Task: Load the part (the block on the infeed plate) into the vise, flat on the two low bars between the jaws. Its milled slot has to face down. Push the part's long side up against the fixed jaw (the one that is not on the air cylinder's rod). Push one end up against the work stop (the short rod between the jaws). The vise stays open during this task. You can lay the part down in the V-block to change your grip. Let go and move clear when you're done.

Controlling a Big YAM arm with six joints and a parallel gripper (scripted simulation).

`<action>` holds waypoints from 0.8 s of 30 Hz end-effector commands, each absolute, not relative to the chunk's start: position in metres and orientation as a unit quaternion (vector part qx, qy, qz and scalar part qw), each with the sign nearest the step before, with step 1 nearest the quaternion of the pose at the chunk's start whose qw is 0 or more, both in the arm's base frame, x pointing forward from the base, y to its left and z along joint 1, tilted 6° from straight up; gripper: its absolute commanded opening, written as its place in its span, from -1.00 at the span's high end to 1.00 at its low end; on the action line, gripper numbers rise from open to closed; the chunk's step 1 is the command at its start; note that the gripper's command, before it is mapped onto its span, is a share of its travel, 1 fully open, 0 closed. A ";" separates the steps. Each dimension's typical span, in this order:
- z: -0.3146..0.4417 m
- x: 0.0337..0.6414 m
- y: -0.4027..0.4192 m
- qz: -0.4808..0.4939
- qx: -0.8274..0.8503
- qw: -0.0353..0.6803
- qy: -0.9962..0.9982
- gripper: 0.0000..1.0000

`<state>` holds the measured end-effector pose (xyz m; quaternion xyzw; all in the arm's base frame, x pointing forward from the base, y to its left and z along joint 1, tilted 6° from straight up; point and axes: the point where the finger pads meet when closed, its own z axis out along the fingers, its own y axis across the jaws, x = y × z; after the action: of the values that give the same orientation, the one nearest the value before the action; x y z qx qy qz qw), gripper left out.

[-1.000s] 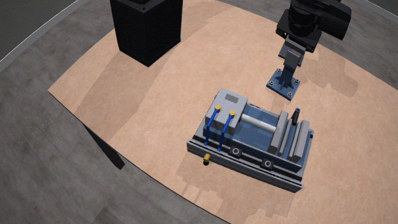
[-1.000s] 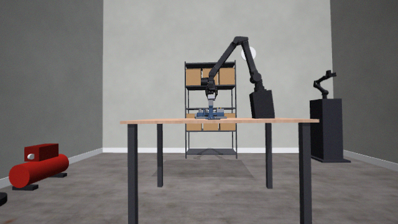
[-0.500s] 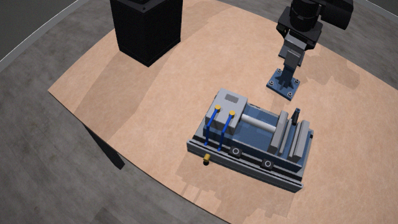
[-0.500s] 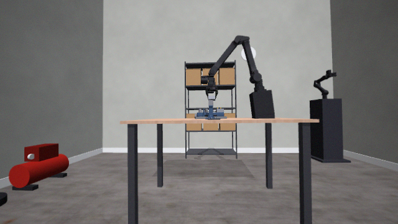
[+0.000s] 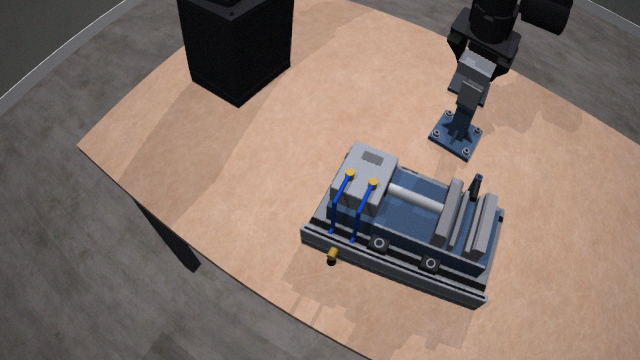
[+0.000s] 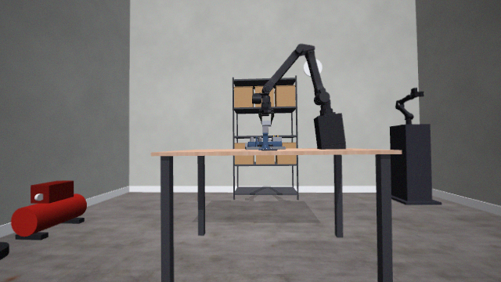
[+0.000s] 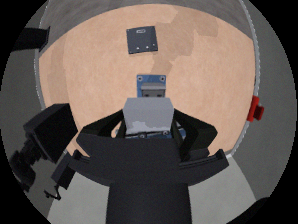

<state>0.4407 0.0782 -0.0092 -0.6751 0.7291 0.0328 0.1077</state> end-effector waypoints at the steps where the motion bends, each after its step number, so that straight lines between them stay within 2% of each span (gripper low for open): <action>1: 0.017 0.465 0.089 0.009 -0.674 0.124 0.729 1.00; 24: 0.008 0.462 0.090 -0.037 -0.673 0.060 0.737 1.00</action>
<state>0.4412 0.0809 -0.0074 -0.6759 0.7351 -0.0248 0.0459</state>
